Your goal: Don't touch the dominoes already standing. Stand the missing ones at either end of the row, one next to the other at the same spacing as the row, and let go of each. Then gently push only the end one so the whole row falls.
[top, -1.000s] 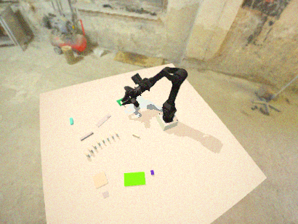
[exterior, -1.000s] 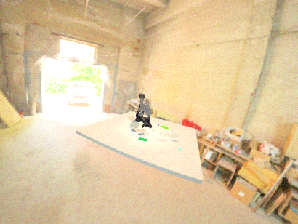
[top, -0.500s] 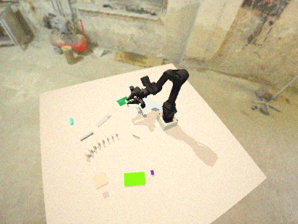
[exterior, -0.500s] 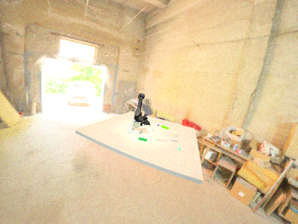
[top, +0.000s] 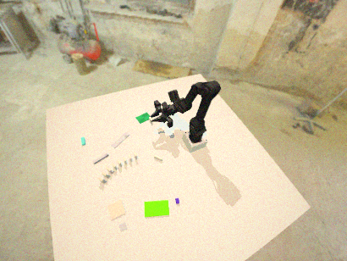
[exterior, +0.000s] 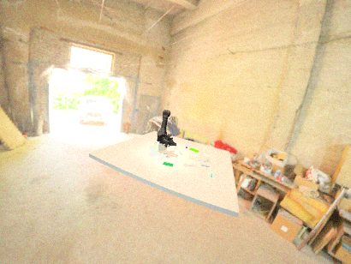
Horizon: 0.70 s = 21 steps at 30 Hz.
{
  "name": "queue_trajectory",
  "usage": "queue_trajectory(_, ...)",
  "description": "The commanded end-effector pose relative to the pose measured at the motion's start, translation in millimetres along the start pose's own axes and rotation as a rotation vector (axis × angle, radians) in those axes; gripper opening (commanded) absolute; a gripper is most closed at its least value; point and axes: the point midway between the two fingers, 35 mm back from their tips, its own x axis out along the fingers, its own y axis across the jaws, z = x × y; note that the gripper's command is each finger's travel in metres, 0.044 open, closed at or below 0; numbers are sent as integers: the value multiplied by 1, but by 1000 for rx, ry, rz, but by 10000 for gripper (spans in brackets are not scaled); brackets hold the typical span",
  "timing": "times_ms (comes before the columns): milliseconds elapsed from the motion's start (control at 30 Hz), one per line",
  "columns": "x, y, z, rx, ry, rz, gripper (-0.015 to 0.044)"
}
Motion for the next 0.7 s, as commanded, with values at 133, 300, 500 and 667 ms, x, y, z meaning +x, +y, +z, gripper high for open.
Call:
queue_trajectory(133,0,2,0,3,-5,4,107)
queue_trajectory(300,0,0,-2,6,-4,4,107)
queue_trajectory(500,3,-3,-13,17,-2,4,107)
queue_trajectory(667,5,-6,-21,23,-2,5,107)
